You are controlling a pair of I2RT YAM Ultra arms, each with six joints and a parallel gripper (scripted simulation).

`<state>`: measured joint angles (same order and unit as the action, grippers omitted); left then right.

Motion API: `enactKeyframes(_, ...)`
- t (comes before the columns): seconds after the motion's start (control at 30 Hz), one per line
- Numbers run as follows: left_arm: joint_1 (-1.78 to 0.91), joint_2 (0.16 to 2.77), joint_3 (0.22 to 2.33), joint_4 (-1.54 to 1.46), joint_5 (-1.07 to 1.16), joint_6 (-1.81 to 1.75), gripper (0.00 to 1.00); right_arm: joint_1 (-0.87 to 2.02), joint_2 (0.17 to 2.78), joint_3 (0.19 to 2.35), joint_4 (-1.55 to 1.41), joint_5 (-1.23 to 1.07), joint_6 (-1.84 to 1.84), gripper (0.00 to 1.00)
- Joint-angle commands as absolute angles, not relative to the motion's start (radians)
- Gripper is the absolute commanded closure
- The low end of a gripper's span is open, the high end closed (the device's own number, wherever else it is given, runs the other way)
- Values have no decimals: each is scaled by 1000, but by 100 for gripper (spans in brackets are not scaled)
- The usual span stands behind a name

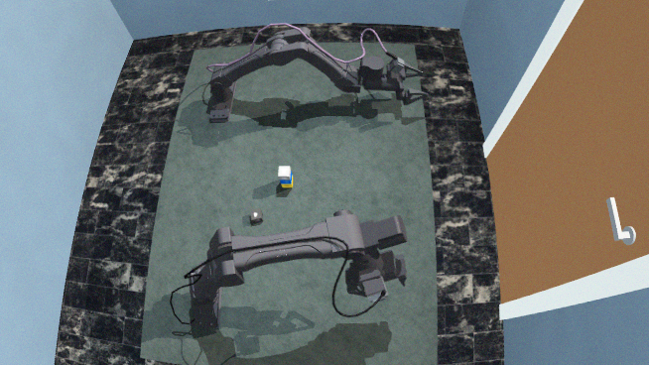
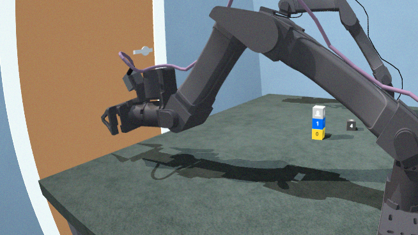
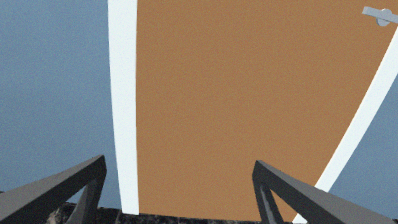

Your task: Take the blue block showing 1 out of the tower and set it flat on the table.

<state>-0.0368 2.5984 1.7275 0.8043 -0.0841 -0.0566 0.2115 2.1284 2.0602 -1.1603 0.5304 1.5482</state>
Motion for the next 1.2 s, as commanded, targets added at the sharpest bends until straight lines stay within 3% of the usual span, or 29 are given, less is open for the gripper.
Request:
enactKeyframes(0.0,-111,2519,1699,738,-133,77,0,284,1984,2018,-1196,471,1391,0)
enactKeyframes(1.17,-602,2124,1387,230,-526,998,0,797,1042,1496,-1268,42,432,0)
